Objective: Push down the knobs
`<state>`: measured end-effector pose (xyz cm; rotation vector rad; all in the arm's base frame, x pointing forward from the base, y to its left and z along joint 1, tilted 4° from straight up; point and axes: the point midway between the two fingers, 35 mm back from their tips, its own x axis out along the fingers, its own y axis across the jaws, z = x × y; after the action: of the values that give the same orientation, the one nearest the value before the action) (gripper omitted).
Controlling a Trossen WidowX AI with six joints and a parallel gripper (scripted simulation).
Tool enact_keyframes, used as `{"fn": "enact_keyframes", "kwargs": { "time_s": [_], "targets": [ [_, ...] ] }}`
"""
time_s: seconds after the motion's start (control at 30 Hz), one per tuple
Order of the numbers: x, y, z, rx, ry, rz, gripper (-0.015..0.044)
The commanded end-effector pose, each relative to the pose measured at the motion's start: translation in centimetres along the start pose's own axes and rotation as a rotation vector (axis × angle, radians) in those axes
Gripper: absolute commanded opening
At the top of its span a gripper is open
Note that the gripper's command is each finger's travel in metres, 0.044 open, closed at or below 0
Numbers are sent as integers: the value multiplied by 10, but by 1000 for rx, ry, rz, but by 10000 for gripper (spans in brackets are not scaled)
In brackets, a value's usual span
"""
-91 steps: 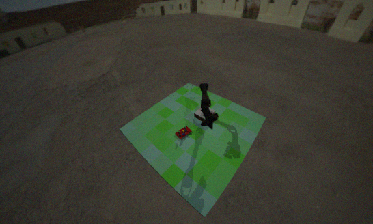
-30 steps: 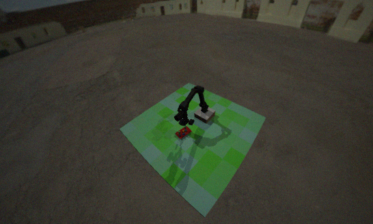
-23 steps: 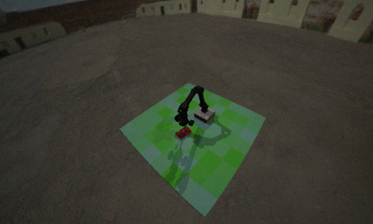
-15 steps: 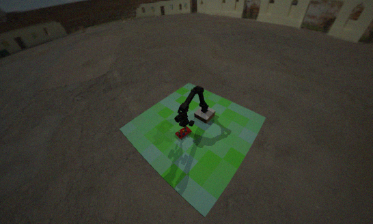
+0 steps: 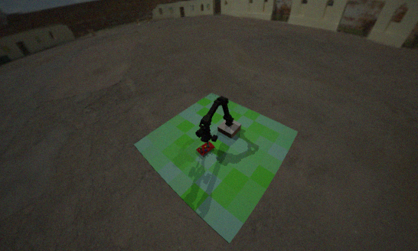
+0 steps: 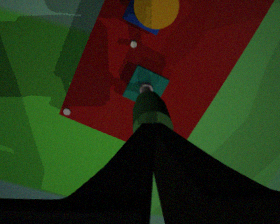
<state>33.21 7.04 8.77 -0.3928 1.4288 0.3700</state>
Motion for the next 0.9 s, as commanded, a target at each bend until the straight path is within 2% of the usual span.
{"fn": "enact_keyframes", "kwargs": {
  "time_s": [0.0, 0.87],
  "targets": [
    [2, -1, 0, 5, 2, -5, 0],
    [3, -1, 0, 5, 2, -5, 0]
  ]
}}
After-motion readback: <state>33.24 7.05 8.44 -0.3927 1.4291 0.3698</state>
